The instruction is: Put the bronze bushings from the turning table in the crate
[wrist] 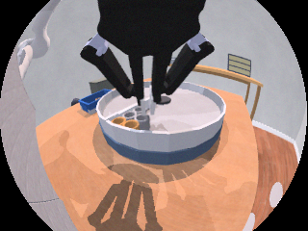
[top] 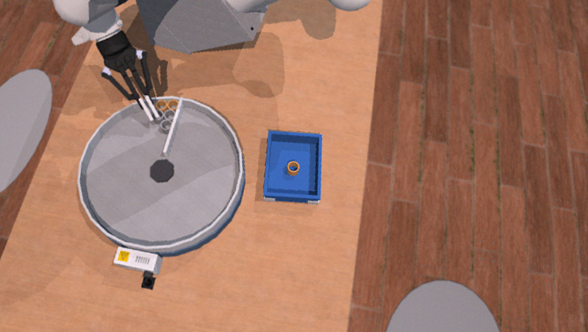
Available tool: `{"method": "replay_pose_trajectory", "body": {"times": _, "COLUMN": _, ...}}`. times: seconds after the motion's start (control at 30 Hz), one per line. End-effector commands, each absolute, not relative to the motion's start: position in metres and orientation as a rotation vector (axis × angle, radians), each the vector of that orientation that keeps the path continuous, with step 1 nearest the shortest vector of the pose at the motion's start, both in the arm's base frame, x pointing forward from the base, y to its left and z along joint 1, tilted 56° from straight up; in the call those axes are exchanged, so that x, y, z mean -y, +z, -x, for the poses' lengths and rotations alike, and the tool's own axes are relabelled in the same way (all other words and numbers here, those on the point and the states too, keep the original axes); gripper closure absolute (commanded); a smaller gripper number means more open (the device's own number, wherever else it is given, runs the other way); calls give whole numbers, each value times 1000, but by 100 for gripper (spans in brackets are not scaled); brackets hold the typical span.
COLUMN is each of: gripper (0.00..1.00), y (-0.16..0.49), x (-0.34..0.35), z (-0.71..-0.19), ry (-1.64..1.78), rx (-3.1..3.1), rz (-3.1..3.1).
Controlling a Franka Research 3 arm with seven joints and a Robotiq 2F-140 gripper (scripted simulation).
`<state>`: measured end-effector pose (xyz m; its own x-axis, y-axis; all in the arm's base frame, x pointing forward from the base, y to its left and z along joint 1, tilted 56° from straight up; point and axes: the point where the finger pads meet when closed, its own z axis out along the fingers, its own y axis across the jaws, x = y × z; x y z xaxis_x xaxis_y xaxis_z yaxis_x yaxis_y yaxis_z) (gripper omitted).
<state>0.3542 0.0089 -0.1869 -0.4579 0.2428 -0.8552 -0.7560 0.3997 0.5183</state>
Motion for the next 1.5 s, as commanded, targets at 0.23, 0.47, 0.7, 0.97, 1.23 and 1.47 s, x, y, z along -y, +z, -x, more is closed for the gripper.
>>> {"method": "replay_pose_trajectory", "body": {"times": 0.23, "gripper": 94, "y": -186, "x": -9, "z": -355, "ry": 1248, "rx": -1656, "rz": 461}}
{"method": "replay_pose_trajectory", "body": {"times": 0.47, "gripper": 94, "y": -186, "x": -9, "z": -355, "ry": 1248, "rx": -1656, "rz": 461}}
{"method": "replay_pose_trajectory", "body": {"times": 0.7, "gripper": 94, "y": -186, "x": -9, "z": -355, "ry": 1248, "rx": -1656, "rz": 461}}
{"method": "replay_pose_trajectory", "body": {"times": 0.97, "gripper": 94, "y": -190, "x": -15, "z": -355, "ry": 1248, "rx": -1656, "rz": 461}}
{"method": "replay_pose_trajectory", "body": {"times": 1.23, "gripper": 94, "y": -192, "x": -18, "z": -355, "ry": 1248, "rx": -1656, "rz": 461}}
{"method": "replay_pose_trajectory", "body": {"times": 1.47, "gripper": 94, "y": -192, "x": -18, "z": -355, "ry": 1248, "rx": -1656, "rz": 461}}
